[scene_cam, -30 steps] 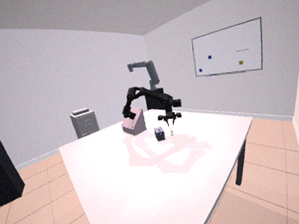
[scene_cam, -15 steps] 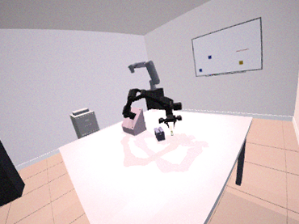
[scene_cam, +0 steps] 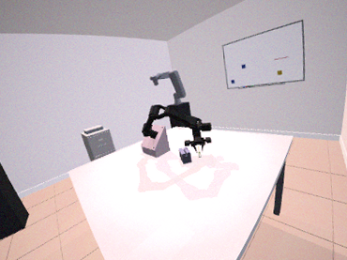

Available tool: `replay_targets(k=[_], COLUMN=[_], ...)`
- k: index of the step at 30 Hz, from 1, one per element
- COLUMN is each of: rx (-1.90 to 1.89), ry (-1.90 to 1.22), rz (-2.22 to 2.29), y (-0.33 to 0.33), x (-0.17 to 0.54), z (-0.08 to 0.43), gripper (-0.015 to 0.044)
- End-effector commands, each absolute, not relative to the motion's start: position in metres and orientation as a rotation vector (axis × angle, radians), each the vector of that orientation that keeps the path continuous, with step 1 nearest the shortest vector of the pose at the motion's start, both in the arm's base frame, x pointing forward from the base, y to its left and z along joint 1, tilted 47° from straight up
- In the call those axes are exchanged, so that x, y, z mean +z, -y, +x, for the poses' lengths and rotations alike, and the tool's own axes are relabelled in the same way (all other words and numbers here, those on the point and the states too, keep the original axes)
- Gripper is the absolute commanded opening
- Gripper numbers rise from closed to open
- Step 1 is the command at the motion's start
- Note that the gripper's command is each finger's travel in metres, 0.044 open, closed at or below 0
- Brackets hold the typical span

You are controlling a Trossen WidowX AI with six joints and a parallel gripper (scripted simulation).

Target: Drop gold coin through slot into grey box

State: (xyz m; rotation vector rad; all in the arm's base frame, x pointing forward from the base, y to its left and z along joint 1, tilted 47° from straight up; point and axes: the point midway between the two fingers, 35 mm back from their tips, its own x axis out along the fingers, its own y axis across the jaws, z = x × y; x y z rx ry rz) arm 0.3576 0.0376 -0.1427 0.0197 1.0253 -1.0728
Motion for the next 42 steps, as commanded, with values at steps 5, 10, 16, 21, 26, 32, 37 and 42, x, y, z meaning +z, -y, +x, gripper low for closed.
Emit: replay_targets(k=[5,10,16,21,26,32,37,42], rx=[-1.076,-1.076,-1.076,-1.063,-1.043,-1.043,-1.045,-1.049], ry=[-1.029,-1.029,-1.029,-1.034,-1.043,-1.043,-1.042,-1.04], rz=[0.005,0.005,0.005,-0.008,-0.026,-0.021,-0.015,-0.009], y=[-0.031,-0.031,-0.031,-0.033,-0.041,-0.052,-0.062,-0.071], x=[-0.15,-0.15,-0.15,-0.148,-0.141,-0.132,-0.123,-0.114], z=[0.355,0.355,0.355,0.354,0.354,0.355,0.354,0.354], gripper=[0.0108,0.0,0.0,0.0,0.0,0.0,0.0,0.0])
